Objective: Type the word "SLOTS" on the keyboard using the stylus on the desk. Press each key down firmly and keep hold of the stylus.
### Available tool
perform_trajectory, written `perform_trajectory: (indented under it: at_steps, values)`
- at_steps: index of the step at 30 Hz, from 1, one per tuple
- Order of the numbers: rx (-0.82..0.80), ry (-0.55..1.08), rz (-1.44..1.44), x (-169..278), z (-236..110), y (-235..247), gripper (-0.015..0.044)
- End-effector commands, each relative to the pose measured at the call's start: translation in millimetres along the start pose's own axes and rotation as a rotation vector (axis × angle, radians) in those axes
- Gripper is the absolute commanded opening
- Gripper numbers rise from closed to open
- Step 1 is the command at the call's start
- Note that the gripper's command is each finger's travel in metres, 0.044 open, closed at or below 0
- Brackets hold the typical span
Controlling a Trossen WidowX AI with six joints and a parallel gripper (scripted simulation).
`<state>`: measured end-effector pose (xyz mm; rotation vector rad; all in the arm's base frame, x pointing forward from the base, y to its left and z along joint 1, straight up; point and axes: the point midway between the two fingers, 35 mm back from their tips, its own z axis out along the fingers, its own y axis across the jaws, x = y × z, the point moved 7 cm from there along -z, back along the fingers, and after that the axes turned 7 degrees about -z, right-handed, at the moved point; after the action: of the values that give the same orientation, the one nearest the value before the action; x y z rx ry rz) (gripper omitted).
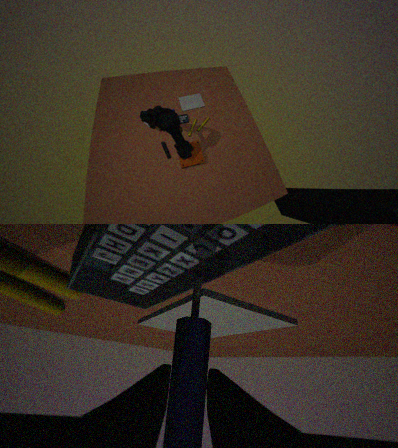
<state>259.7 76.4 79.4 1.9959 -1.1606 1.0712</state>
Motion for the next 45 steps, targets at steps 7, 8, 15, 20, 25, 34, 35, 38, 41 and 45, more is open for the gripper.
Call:
perform_trajectory:
  at_steps: [7, 8, 15, 20, 25, 34, 35, 38, 41, 45]
  values:
    - [0.008, -0.001, 0.013, 16.5, -9.8, 0.7, 0.0078]
    - [0.008, -0.001, 0.013, 16.5, -9.8, 0.7, 0.0071]
    - [0.007, -0.001, 0.013, 16.2, -11.4, -0.2, 0.0000]
    - [0.005, 0.001, 0.008, 14.6, -22.2, -5.5, 0.0000]
    - [0.004, 0.003, 0.007, 11.4, -24.7, -7.6, 0.0000]
    - [0.004, 0.000, 0.006, -3.2, -15.9, -9.2, 0.0000]
    - [0.004, 0.000, 0.006, -3.2, -15.9, -9.2, 0.0000]
    - [0.004, 0.000, 0.006, -6.1, -15.5, -9.8, 0.0079]
    - [0.004, 0.000, 0.006, -6.6, -15.5, -9.9, 0.0081]
    - [0.004, 0.000, 0.006, -6.8, -15.3, -10.0, 0.0081]
